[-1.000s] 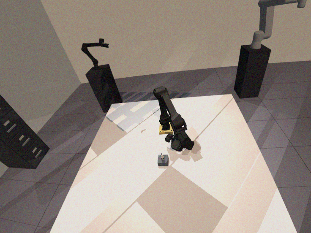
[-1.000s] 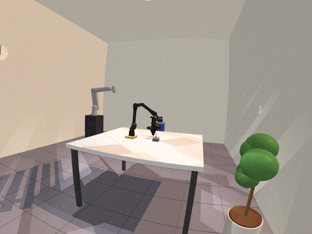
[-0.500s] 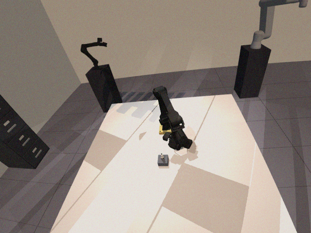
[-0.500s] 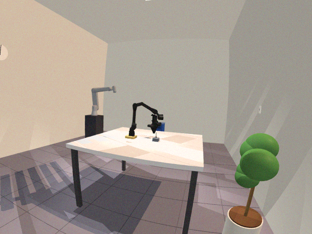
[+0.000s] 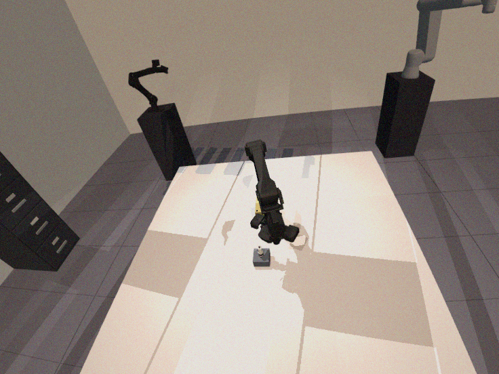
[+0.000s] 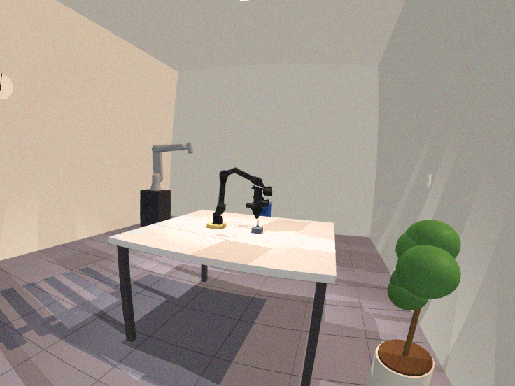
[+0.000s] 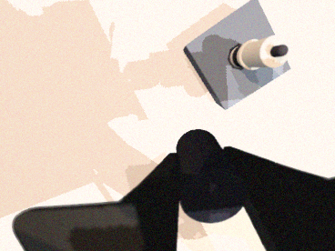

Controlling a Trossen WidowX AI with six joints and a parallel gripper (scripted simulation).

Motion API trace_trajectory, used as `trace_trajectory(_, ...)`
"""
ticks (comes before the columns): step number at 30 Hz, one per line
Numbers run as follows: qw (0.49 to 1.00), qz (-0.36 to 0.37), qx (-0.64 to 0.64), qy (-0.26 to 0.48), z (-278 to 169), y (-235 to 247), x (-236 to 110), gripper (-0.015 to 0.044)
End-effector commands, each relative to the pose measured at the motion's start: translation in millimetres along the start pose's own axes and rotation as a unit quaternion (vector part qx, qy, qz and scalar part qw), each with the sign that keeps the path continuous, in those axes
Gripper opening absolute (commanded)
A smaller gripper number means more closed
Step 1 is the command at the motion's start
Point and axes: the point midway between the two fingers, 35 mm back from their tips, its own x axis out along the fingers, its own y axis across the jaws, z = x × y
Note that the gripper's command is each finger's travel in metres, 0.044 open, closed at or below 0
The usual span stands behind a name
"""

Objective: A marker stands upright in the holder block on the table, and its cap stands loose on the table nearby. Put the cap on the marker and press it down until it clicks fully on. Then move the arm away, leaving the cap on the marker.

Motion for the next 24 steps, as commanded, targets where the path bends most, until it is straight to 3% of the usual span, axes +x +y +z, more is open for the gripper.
trace_trajectory(1,1.0,-0.001,-0.003,0.002,12,-8,-6,0.0)
trace_trajectory(24,1.0,-0.005,-0.005,0.001,56,-49,-27,0.0)
